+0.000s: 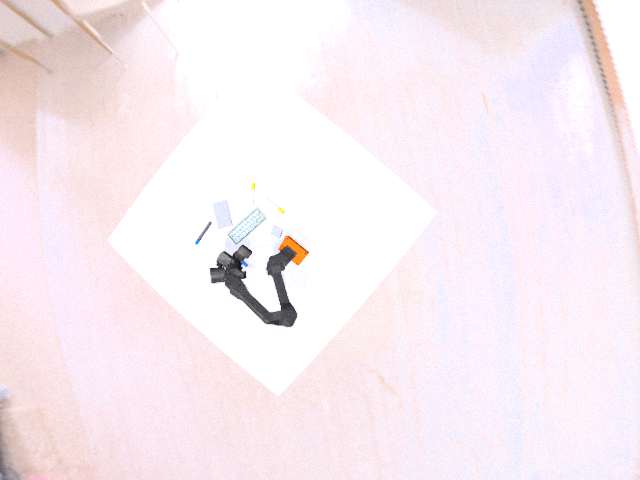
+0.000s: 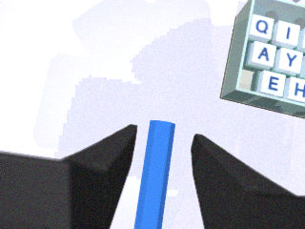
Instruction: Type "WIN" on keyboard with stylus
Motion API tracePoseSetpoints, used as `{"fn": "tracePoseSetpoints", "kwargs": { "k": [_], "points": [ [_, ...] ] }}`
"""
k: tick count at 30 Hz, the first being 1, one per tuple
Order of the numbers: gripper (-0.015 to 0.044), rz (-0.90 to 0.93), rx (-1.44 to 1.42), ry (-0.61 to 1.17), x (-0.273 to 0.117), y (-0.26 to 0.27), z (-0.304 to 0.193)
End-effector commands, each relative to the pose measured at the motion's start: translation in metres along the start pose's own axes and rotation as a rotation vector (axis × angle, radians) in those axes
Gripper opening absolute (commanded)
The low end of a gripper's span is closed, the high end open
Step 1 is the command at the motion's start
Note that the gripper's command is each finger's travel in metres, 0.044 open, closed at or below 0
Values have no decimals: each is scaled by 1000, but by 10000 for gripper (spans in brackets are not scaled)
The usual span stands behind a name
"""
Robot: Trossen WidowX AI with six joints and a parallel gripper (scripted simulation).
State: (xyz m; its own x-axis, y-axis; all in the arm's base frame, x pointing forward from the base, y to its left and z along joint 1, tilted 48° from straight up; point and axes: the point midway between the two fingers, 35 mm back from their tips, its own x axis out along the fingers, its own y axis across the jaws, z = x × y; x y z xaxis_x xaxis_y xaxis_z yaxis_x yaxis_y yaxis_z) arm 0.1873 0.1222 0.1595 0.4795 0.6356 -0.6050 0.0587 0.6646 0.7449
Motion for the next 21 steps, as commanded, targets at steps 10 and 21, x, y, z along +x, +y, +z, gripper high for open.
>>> {"fn": "tracePoseSetpoints", "kwargs": {
  "k": [10, 21],
  "points": [
    [150, -2, 4, -4, 9, 0, -5],
    [150, -1, 4, -4, 16, 0, -9]
  ]
}}
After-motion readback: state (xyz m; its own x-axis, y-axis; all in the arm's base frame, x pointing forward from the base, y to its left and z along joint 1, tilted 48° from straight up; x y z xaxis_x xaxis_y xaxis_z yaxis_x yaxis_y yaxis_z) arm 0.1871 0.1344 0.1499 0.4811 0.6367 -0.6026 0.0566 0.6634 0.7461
